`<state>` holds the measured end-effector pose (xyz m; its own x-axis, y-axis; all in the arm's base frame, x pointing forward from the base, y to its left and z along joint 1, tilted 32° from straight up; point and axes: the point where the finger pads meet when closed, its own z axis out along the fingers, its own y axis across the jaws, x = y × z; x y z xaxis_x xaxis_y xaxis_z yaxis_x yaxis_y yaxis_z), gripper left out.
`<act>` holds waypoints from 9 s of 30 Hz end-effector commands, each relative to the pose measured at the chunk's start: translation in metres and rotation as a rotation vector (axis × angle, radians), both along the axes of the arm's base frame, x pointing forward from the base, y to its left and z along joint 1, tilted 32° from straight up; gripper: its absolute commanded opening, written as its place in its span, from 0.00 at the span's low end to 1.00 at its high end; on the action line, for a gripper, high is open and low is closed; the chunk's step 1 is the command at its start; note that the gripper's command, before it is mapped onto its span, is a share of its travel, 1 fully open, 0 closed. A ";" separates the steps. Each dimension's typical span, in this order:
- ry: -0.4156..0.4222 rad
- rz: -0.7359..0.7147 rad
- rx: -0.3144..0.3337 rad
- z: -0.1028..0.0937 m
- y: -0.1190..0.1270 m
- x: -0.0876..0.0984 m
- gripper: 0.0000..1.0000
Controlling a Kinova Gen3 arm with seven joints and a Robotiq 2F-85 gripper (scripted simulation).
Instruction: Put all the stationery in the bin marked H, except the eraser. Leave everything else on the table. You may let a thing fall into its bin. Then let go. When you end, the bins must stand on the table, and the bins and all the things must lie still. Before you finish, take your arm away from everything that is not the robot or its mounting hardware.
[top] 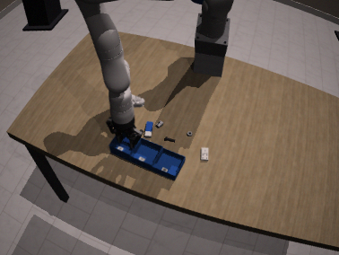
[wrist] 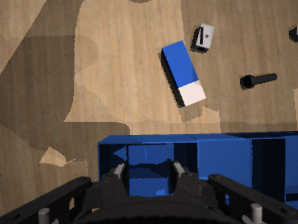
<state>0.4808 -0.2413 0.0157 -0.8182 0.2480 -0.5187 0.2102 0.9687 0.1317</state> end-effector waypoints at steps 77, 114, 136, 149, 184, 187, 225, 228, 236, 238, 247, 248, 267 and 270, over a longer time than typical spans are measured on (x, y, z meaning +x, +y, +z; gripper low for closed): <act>-0.001 -0.232 0.146 -0.019 0.103 -0.137 0.30; -0.001 -0.232 0.146 -0.015 0.094 -0.131 0.30; -0.001 -0.232 0.146 -0.053 0.099 -0.108 0.30; -0.001 -0.232 0.146 -0.066 0.100 -0.101 0.30; -0.001 -0.232 0.146 -0.075 0.095 -0.093 0.30; -0.001 -0.232 0.146 -0.075 0.095 -0.093 0.10; -0.001 -0.232 0.146 -0.053 0.095 -0.107 0.10; -0.001 -0.232 0.146 -0.044 0.095 -0.113 0.10; -0.001 -0.232 0.146 -0.027 0.095 -0.123 0.10; -0.001 -0.232 0.146 -0.024 0.095 -0.125 0.10; -0.001 -0.232 0.146 -0.024 0.095 -0.125 0.10; -0.001 -0.232 0.146 -0.024 0.095 -0.125 0.10; -0.001 -0.232 0.146 -0.011 0.084 -0.117 0.10; -0.001 -0.232 0.146 -0.004 0.073 -0.105 0.10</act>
<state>0.3634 -0.1499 0.0007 -0.7444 0.5043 -0.4376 0.4172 0.8630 0.2848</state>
